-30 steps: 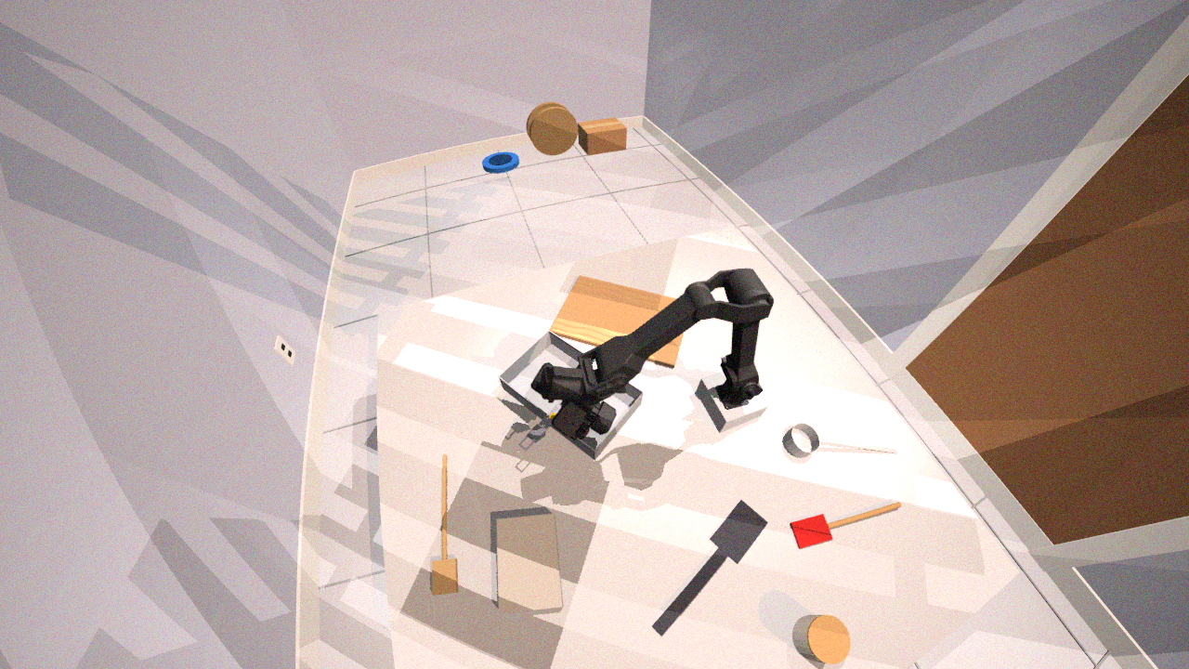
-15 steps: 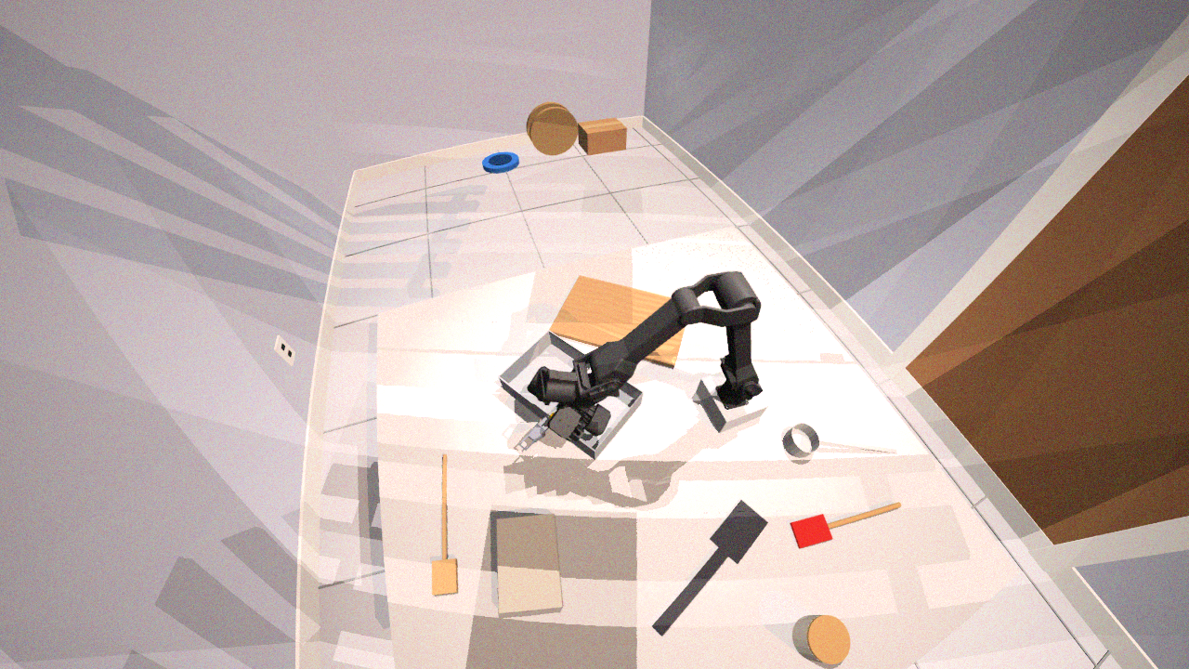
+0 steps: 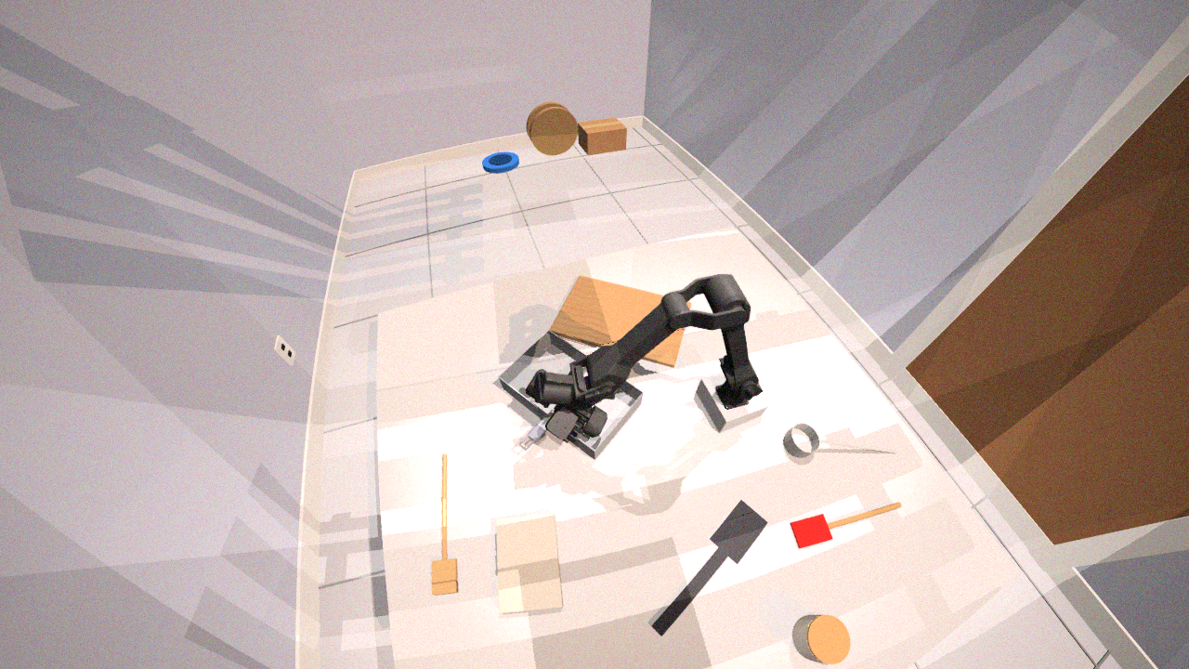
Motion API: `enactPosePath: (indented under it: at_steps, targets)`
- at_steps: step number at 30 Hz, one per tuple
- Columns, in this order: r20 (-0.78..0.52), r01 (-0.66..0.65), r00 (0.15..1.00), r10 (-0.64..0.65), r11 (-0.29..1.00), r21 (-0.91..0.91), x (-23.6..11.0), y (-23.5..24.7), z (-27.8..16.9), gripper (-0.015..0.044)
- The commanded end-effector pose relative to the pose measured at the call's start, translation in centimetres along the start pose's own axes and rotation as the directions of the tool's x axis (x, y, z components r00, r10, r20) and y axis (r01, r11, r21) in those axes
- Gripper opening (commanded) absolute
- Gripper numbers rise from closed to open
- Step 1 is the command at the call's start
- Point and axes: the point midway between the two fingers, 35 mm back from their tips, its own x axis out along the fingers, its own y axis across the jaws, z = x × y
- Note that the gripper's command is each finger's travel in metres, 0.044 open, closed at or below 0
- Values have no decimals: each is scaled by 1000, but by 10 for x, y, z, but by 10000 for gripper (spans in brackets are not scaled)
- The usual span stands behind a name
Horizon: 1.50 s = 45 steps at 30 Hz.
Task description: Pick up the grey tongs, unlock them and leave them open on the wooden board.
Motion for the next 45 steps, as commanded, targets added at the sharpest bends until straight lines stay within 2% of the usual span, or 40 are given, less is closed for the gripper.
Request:
enactPosePath:
  at_steps: [1, 2, 16, 23, 30, 45]
  targets:
    - [1, 1, 1000, -1, 1000, 0, -1, 0, 0, 155]
    - [1, 1, 1000, -1, 1000, 0, -1, 0, 0, 129]
    - [1, 1, 1000, -1, 1000, 0, -1, 0, 0, 35]
    - [1, 1, 1000, -1, 1000, 0, -8, -5, 1, -148]
    - [5, 0, 1000, 0, 1000, -5, -67, -39, 0, -150]
    - [5, -24, 1000, 24, 1000, 4, -67, -39, 1, -150]
